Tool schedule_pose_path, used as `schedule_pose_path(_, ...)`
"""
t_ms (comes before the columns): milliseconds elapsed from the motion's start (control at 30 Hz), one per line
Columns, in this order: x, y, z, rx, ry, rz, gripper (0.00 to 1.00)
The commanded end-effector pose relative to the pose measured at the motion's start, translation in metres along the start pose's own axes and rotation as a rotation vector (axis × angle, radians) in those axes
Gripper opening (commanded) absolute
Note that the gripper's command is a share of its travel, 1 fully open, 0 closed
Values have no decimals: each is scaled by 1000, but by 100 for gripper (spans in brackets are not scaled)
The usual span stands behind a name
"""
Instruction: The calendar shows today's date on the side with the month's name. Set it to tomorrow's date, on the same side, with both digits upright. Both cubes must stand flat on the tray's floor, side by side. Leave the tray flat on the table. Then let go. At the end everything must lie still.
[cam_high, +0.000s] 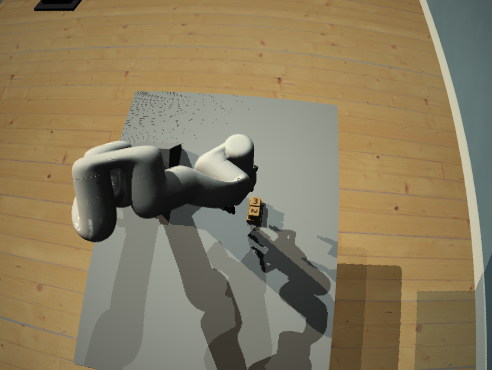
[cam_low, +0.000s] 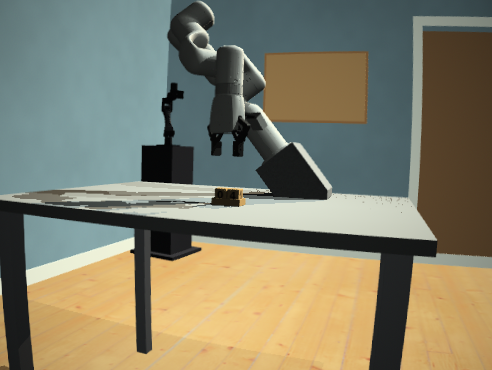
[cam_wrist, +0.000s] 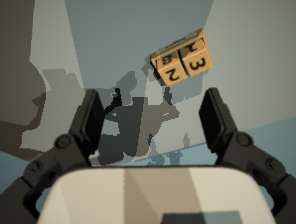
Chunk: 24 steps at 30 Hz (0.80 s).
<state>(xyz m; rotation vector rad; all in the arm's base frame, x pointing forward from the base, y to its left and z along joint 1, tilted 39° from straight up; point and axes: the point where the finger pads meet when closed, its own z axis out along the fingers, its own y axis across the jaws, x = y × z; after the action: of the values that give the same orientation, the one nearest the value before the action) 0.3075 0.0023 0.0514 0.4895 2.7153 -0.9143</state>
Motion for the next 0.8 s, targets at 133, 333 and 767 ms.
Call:
schedule_pose_path(133, -1, 1, 13, -2, -3, 3, 100)
schedule_pose_path(333, -1, 1, 36, -2, -3, 3, 100)
schedule_pose_path(767, -1, 1, 60, -2, -3, 3, 100)
